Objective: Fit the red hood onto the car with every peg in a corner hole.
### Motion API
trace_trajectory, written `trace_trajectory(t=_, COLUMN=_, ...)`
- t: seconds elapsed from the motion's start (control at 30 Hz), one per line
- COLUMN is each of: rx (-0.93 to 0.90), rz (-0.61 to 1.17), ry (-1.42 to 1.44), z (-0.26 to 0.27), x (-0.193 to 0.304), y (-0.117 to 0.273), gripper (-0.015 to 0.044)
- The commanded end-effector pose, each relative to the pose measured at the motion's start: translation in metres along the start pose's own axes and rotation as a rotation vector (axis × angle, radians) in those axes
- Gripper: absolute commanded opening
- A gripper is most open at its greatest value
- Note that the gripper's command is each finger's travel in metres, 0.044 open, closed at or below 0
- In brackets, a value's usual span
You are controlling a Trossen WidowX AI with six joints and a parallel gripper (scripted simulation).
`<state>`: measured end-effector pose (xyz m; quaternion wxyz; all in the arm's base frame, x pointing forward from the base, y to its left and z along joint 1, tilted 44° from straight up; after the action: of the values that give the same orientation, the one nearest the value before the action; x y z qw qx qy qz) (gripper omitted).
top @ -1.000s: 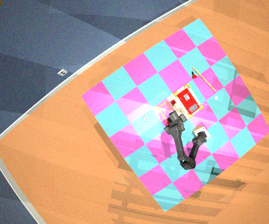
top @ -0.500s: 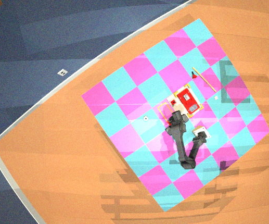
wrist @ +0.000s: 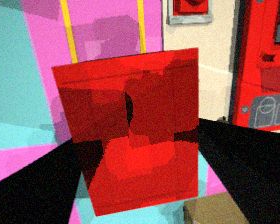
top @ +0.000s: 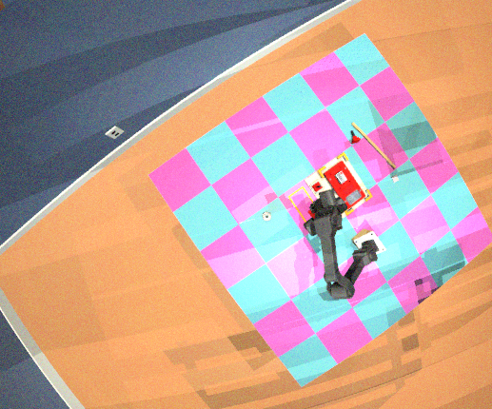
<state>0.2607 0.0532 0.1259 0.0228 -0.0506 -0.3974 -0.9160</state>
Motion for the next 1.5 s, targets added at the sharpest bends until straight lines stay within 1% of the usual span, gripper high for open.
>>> trace_trajectory(t=0.0, rx=0.007, rz=-0.008, ry=0.003, z=-0.014, x=-0.015, y=0.003, gripper=0.0000)
trace_trajectory(t=0.63, rx=0.012, rz=-0.010, ry=-0.017, z=-0.088, x=-0.064, y=0.007, gripper=0.0000)
trace_trajectory(t=1.27, rx=0.000, rz=-0.006, ry=-0.034, z=-0.180, x=-0.089, y=0.000, gripper=0.0000)
trace_trajectory(t=1.47, rx=-0.001, rz=-0.006, ry=-0.034, z=-0.183, x=-0.089, y=-0.001, gripper=0.0000)
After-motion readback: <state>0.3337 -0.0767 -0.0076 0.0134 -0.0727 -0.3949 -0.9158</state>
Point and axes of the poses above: the point midway between the two fingers, 35 mm back from their tips, its own y axis back along the fingers, its own z axis across the jaws, x = y × z, the point moved 1 cm from there along y, back along the fingers, and after that the axes turned 9 degrees about -y, right-handed, at the moved point
